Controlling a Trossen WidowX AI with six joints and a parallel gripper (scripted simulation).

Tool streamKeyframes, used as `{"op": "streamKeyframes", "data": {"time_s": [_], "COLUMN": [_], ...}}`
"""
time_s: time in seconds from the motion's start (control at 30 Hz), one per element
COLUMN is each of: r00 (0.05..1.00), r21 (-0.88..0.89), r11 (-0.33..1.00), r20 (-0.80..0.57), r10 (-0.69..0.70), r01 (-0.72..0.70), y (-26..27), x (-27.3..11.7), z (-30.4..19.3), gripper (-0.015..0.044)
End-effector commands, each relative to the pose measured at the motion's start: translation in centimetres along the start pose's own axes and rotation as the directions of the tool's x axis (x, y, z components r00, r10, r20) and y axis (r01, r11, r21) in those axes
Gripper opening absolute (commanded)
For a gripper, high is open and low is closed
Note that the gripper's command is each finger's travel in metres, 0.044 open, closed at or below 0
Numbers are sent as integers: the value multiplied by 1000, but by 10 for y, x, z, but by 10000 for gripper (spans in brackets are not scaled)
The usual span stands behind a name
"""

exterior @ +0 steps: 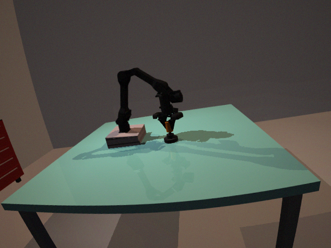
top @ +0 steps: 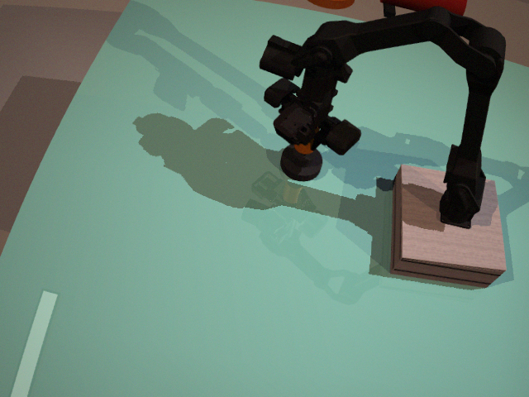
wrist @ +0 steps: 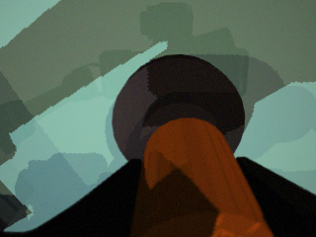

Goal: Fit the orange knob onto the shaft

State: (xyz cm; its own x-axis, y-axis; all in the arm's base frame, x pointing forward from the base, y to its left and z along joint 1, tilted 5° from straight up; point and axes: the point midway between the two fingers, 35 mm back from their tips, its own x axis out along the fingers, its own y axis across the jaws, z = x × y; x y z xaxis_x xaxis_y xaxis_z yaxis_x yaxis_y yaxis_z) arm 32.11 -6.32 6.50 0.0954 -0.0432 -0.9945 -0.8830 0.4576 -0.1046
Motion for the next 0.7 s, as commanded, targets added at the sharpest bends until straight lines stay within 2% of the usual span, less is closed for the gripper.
{"op": "streamKeyframes", "data": {"time_s": [0.0, 0.57, 0.67], "r00": [1000, 1000, 1000], "r21": [-4, -4, -58], "r11": [1000, 1000, 998], "r20": [1, 1, 1], "r10": [-1, -1, -1], "r01": [1, 1, 1], "y": [0, 5, 5], "x": [0, -4, -4], "z": [0, -1, -1], "gripper": [0, 0, 0]}}
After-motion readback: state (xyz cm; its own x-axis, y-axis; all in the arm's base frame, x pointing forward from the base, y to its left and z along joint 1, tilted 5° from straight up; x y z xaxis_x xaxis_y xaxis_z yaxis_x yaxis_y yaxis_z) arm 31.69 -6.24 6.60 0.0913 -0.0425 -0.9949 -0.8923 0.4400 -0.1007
